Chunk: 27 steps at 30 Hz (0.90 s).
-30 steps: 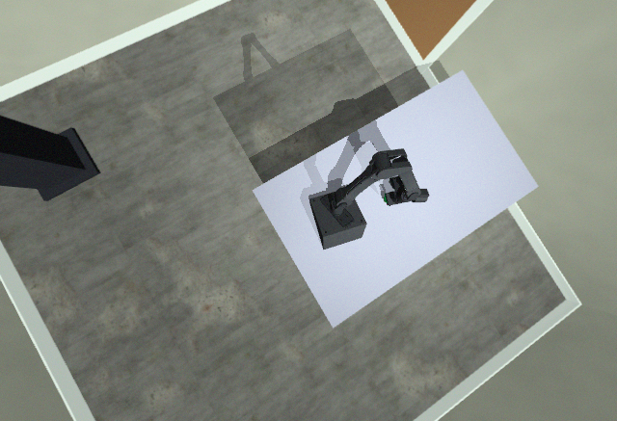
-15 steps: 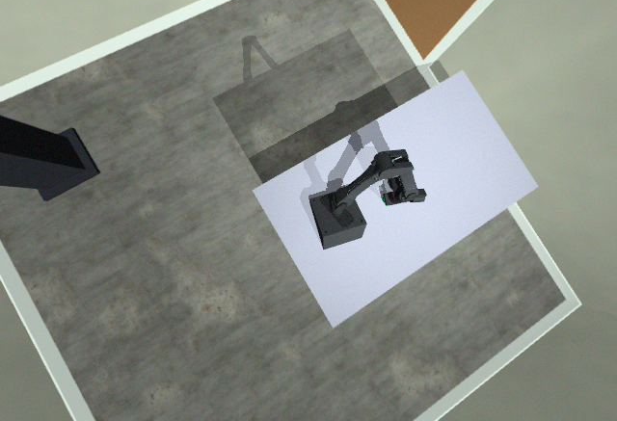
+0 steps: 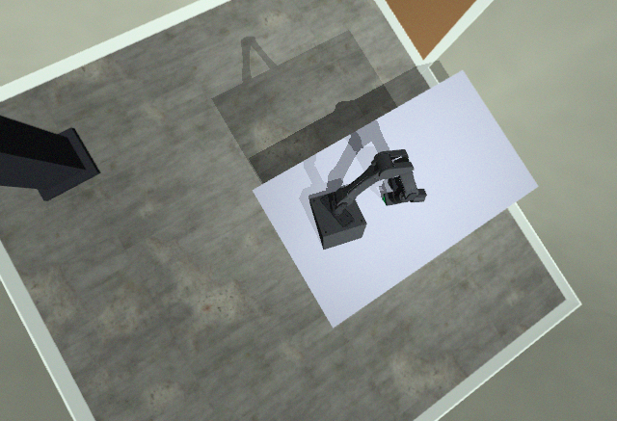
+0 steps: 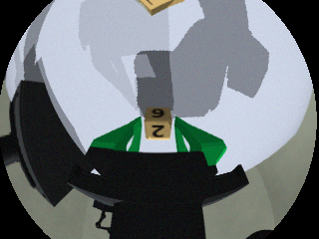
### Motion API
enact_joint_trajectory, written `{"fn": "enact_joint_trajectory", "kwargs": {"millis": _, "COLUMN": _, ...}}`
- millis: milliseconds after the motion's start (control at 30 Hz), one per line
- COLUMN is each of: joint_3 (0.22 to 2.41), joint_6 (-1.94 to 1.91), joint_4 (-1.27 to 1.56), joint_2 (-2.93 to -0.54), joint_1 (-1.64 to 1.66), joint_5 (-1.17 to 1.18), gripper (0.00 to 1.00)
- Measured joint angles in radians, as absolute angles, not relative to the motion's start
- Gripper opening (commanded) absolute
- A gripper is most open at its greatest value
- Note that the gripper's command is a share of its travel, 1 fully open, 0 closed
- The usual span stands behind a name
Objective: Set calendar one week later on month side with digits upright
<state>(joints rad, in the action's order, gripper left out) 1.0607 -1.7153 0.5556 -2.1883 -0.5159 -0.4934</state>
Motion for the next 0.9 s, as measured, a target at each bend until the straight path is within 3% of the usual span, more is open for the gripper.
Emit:
{"fn": "enact_joint_trajectory", "kwargs": {"millis": 700, "joint_3": 1.061, "joint_6": -1.715, "joint_4": 0.556, "joint_2": -2.188, "joint_1": -0.516, "joint_5": -0.493, "gripper": 0.45}}
{"fn": "enact_joint_trajectory", "kwargs": {"millis": 733, "joint_3": 1.061, "joint_6": -1.715, "joint_4": 0.556, "joint_2": -2.188, "joint_1": -0.516, "joint_5": -0.493, "gripper": 0.26}}
{"fn": "enact_joint_trajectory", "kwargs": {"millis": 900, "joint_3": 1.061, "joint_6": -1.715, "joint_4": 0.556, "joint_2": -2.188, "joint_1": -0.516, "joint_5": -0.493, "gripper": 0.26}}
